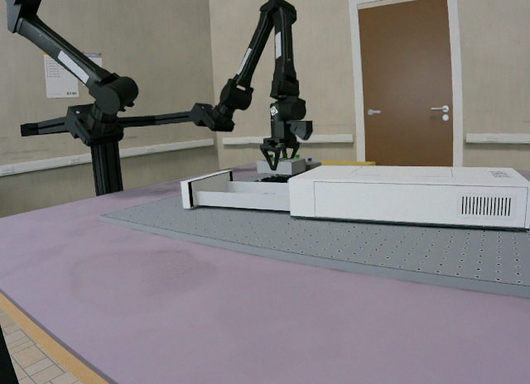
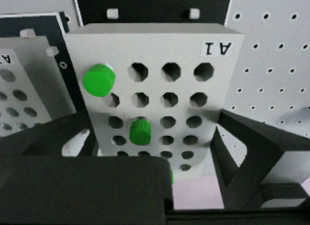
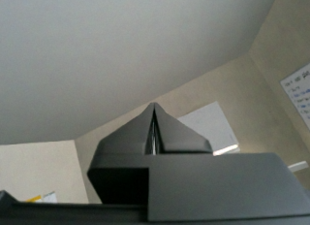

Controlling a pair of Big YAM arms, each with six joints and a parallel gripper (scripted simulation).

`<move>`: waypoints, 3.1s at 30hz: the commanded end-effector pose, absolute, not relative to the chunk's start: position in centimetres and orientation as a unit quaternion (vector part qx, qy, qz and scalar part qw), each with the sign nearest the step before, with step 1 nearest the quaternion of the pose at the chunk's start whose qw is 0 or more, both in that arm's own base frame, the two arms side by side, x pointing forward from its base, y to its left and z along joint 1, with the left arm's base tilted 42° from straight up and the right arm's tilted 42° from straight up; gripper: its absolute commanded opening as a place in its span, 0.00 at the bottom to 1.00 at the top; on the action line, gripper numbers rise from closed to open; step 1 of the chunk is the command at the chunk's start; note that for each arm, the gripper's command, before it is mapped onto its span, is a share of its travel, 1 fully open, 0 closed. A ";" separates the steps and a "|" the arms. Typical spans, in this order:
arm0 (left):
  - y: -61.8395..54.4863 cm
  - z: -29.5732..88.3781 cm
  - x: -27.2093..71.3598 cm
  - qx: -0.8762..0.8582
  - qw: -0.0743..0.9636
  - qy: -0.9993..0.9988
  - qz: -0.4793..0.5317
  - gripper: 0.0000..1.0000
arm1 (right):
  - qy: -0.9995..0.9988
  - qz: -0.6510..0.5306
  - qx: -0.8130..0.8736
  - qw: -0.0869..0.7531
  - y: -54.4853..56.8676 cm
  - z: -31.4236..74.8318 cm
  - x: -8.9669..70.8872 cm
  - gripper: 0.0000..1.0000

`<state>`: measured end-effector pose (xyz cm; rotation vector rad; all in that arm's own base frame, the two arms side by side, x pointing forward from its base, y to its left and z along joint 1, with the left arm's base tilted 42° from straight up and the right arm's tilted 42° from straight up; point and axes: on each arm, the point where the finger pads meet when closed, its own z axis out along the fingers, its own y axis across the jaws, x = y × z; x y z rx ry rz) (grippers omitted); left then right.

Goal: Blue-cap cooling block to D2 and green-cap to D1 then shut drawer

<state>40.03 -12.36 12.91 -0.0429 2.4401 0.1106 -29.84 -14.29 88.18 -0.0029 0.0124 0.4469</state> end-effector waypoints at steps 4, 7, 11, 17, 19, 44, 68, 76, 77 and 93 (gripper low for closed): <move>-13.8 16.9 41.3 -0.012 0.386 0.922 0.019 0.00 | -0.003 0.221 0.000 0.975 -14.8 88.3 -30.9 0.00; -13.7 17.0 41.3 -0.016 0.386 0.922 0.018 0.00 | -0.003 0.221 0.000 0.975 -14.8 88.3 -30.9 0.00; -13.7 17.0 40.6 -0.019 0.378 0.925 0.020 0.00 | -0.003 0.221 0.000 0.975 -14.8 88.3 -30.9 0.00; -13.6 17.4 40.2 -0.019 0.378 0.925 0.021 0.00 | -0.003 0.221 0.000 0.975 -14.8 88.3 -30.9 0.00; -13.6 17.6 40.1 -0.019 0.379 0.925 0.021 0.00 | -0.003 0.221 0.000 0.975 -14.8 88.3 -30.9 0.00; -13.6 17.4 38.9 -0.017 0.373 0.927 0.024 0.00 | -0.003 0.221 0.000 0.975 -14.8 88.3 -30.9 0.00; -13.8 18.2 39.0 -0.018 0.379 0.925 0.020 0.00 | -0.003 0.221 0.000 0.975 -14.8 88.3 -30.9 0.00; -13.8 18.2 39.0 -0.018 0.379 0.925 0.020 0.00 | -0.003 0.221 0.000 0.975 -14.8 88.3 -30.9 0.00; -13.8 18.2 39.0 -0.018 0.379 0.925 0.020 0.00 | -0.003 0.221 0.000 0.975 -14.8 88.3 -30.9 0.00; -13.8 18.3 39.0 -0.018 0.379 0.925 0.020 0.00 | -0.003 0.221 0.000 0.975 -14.8 88.3 -30.9 0.00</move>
